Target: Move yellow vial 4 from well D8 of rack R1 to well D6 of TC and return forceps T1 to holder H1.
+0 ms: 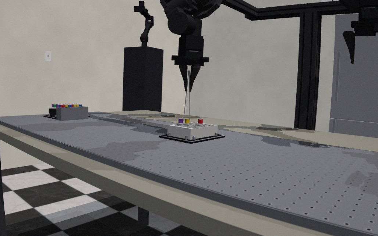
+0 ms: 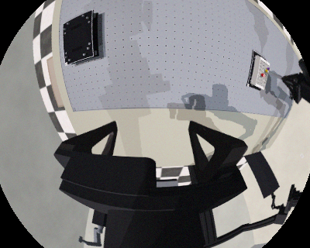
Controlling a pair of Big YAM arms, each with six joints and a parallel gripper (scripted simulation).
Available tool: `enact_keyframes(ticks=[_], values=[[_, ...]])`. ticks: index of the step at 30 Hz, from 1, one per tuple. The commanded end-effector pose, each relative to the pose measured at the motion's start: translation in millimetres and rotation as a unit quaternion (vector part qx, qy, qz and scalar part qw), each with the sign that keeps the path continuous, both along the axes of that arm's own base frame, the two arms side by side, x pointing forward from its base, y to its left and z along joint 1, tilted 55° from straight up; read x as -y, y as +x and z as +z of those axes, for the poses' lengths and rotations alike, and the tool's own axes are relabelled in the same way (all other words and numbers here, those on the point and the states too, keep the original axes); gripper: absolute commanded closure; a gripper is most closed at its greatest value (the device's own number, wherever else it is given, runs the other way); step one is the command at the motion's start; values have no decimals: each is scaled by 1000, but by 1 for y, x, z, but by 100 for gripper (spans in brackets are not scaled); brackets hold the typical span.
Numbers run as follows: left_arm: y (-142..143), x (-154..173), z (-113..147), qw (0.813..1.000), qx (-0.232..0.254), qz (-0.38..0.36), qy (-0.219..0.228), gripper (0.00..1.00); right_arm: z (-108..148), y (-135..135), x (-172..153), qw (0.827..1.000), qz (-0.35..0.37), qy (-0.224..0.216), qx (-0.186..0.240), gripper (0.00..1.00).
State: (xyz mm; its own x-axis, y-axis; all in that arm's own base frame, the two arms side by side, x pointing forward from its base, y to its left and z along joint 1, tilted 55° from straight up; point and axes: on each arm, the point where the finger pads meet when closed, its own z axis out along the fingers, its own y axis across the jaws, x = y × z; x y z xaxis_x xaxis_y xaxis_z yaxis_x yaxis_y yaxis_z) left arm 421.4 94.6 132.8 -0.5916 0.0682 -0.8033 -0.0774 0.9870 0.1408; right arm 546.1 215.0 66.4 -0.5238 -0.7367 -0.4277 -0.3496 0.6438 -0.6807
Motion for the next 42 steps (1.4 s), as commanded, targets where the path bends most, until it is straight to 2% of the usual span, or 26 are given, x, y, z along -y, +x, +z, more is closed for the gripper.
enact_keyframes(ticks=[1,42], values=[[3,-3,17,1000,24,-1,11,0,16,-10,-17,1000,10,10,8,89],[3,-3,17,1000,24,-1,11,0,30,-30,-23,1000,11,10,7,89]])
